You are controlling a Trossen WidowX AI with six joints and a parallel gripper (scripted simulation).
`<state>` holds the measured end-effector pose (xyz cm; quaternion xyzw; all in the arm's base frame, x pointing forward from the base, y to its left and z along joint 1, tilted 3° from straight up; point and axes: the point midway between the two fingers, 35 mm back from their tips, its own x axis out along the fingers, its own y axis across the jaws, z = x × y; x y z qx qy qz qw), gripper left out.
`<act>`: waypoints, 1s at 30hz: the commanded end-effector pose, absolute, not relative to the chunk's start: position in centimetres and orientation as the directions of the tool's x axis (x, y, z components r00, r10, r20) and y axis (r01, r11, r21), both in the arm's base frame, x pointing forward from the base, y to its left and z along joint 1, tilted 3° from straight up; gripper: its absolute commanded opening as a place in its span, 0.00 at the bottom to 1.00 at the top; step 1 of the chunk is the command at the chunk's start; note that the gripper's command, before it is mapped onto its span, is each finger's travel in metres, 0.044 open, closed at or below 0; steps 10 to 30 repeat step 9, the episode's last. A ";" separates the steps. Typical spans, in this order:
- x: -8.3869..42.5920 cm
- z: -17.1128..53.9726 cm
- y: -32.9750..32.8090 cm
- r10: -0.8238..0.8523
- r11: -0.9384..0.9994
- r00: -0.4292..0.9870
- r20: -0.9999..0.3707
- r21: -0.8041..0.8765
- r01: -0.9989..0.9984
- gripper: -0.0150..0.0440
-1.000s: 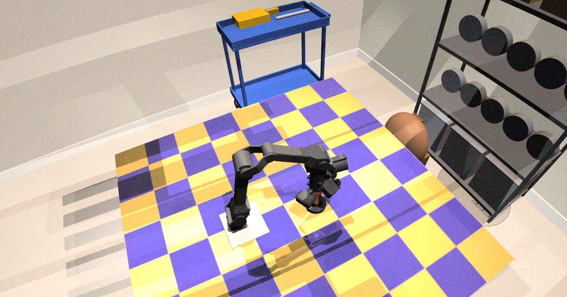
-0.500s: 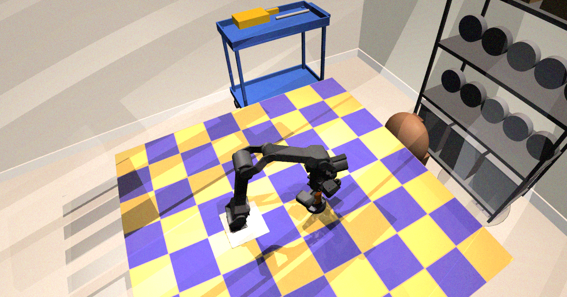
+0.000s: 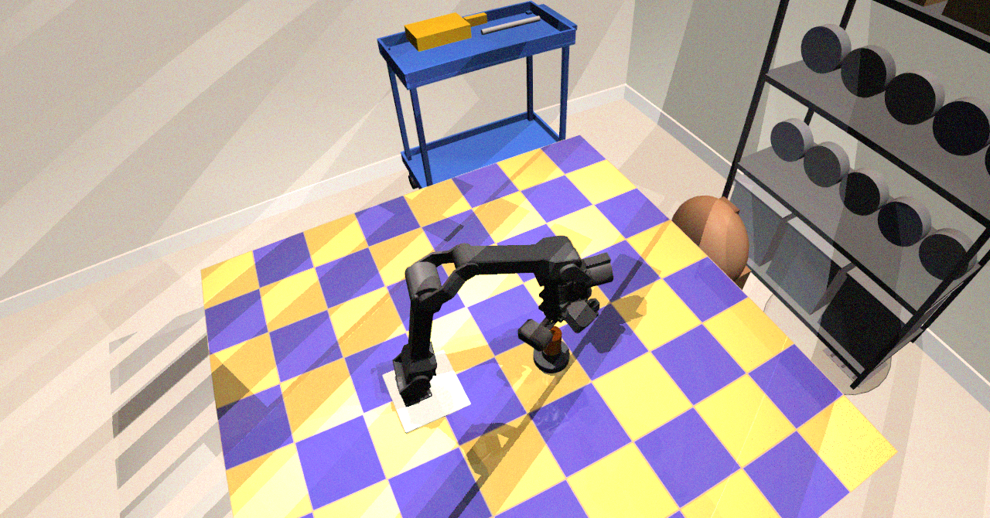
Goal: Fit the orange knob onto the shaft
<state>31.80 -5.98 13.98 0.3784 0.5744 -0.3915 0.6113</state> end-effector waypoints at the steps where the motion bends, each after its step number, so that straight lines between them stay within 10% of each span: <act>1: 31.4 18.4 -5.8 -0.047 0.404 0.049 -0.998 0.026 0.914 1.00; 30: 31.6 19.1 -5.8 -0.046 0.402 0.048 -0.998 0.025 0.915 1.00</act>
